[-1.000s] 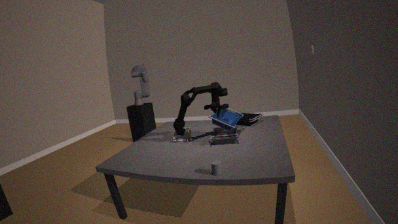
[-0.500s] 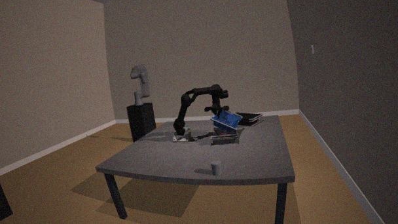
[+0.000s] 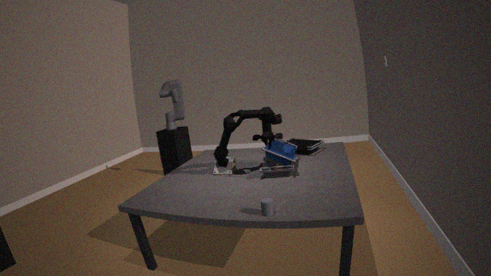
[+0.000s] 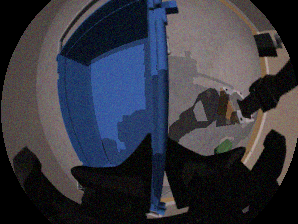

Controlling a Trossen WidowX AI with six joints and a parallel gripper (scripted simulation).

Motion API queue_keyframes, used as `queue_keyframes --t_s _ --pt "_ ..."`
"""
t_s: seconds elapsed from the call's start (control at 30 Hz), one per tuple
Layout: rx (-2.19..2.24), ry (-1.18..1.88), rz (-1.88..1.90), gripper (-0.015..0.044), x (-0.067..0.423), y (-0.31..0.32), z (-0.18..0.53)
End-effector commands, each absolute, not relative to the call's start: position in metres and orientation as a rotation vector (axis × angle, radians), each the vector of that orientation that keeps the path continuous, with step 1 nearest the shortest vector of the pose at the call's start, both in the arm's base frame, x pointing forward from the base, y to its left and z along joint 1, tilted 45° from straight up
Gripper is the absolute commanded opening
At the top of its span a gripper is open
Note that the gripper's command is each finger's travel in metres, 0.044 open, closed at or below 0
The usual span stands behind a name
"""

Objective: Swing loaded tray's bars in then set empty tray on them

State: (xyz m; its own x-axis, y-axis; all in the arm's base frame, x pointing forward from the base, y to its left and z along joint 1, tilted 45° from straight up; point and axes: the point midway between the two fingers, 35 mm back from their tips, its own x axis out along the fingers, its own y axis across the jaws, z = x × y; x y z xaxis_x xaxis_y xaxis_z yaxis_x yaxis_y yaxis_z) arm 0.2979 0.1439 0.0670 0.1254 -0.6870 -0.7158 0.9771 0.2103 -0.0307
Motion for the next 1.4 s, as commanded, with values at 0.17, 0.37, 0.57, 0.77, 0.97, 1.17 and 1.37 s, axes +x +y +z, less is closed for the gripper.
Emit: queue_keyframes --t_s 0.17,0.37,0.57,0.77,0.97,1.17,1.37 --pt "0.483 0.713 -1.26 0.0 0.294 0.139 0.067" --pt "0.474 0.718 -1.258 0.0 0.293 0.135 0.065" --pt "0.468 0.722 -1.256 0.0 0.29 0.128 0.063" --pt "0.468 0.722 -1.256 0.0 0.289 0.126 0.062" --pt "0.467 0.722 -1.256 0.0 0.287 0.12 0.06" --pt "0.467 0.722 -1.256 0.0 0.286 0.118 0.059" --pt "0.467 0.722 -1.257 0.0 0.285 0.112 0.057"
